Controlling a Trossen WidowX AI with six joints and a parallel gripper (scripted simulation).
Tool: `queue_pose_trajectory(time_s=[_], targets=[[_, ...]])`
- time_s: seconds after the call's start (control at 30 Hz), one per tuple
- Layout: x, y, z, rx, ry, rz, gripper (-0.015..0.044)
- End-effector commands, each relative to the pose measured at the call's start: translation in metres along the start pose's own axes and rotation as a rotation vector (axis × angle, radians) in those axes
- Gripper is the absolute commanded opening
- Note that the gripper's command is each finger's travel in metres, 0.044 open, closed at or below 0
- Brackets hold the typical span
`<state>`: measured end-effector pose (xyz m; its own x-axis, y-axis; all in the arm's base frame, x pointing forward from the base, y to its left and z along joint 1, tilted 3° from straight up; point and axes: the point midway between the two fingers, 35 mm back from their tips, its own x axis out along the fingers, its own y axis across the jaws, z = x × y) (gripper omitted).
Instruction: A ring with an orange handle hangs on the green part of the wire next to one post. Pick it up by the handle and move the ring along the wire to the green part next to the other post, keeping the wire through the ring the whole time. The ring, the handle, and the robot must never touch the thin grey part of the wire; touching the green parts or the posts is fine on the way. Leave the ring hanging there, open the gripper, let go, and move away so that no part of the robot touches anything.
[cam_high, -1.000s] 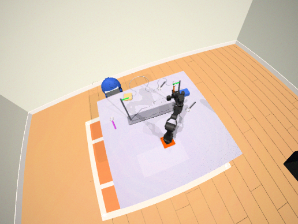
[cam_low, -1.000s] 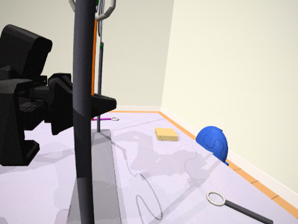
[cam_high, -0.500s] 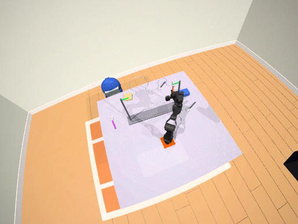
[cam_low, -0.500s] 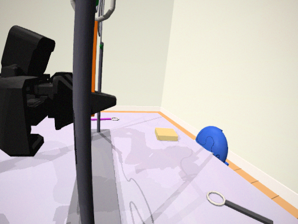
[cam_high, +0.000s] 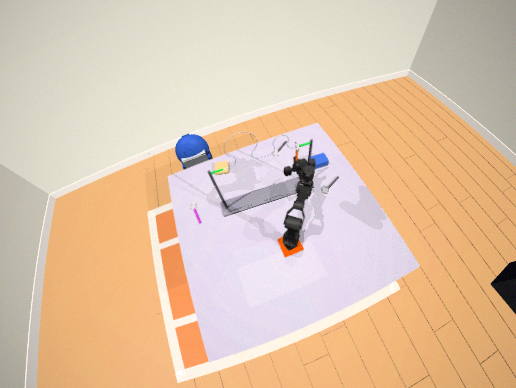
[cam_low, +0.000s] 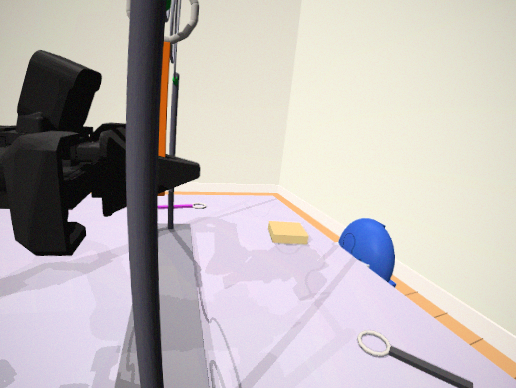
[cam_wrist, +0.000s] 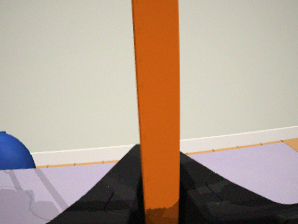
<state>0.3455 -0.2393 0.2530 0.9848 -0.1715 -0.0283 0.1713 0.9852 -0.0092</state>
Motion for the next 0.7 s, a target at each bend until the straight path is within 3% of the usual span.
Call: queue_pose_trajectory(time_s=[0.0,0.67], targets=[[0.000,0.006,-0.002,0.021,0.004,-0.006,-0.0150],[0.000,0.049,0.002,0.226,0.004,-0.005,-0.0150]])
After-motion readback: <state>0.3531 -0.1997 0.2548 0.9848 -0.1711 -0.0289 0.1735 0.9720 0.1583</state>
